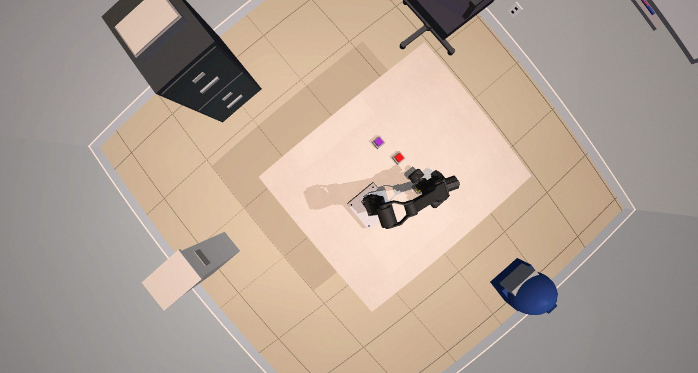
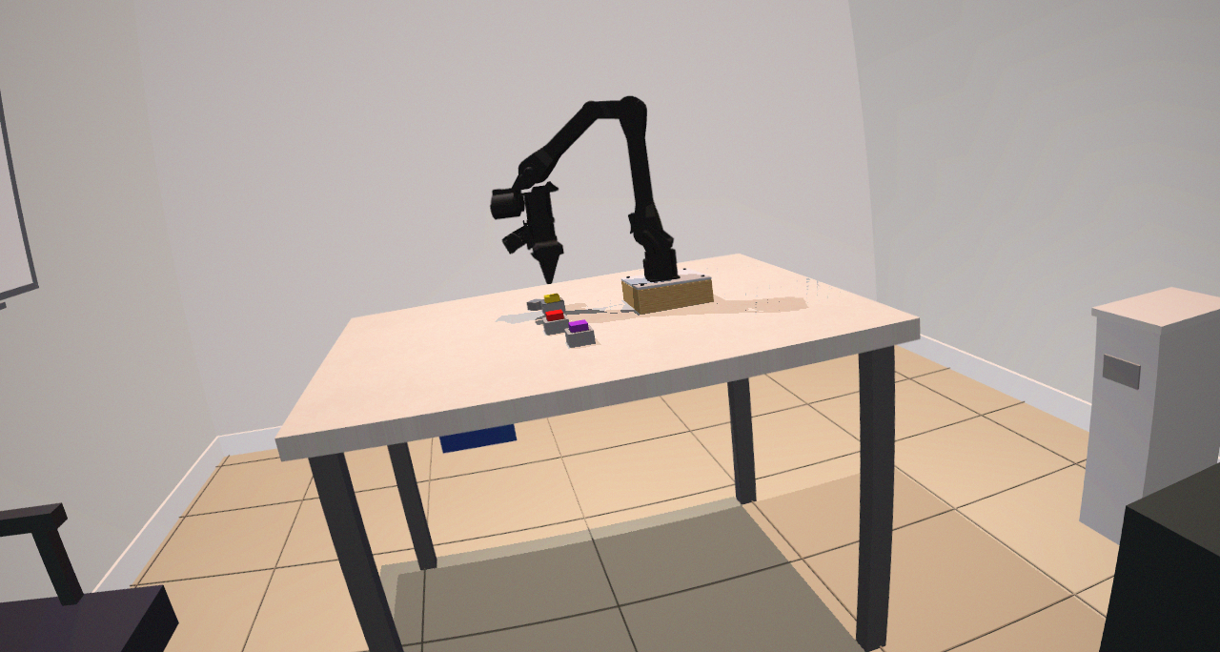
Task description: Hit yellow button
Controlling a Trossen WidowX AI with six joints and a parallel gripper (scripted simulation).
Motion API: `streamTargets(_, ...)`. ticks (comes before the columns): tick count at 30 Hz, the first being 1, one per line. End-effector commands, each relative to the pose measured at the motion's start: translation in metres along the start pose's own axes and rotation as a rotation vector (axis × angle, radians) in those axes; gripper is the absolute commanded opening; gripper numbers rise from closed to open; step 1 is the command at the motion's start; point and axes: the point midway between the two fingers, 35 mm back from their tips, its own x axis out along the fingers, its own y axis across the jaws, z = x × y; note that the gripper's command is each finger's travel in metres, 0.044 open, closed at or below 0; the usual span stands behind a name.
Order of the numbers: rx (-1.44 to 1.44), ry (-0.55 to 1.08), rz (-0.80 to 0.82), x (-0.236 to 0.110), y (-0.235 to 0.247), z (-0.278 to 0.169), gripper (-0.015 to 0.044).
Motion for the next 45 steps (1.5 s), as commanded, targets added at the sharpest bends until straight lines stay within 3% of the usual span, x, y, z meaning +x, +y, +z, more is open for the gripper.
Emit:
streamTargets(1, 0.001, 0.004, -0.003, 0.002, 0.000, -0.001, 0.0020)
streamTargets(27, 0.001, 0.004, -0.003, 0.034, 0.000, -0.001, 0.0020)
streamTargets(45, 0.001, 0.004, -0.003, 0.034, 0.000, -0.001, 0.0020)
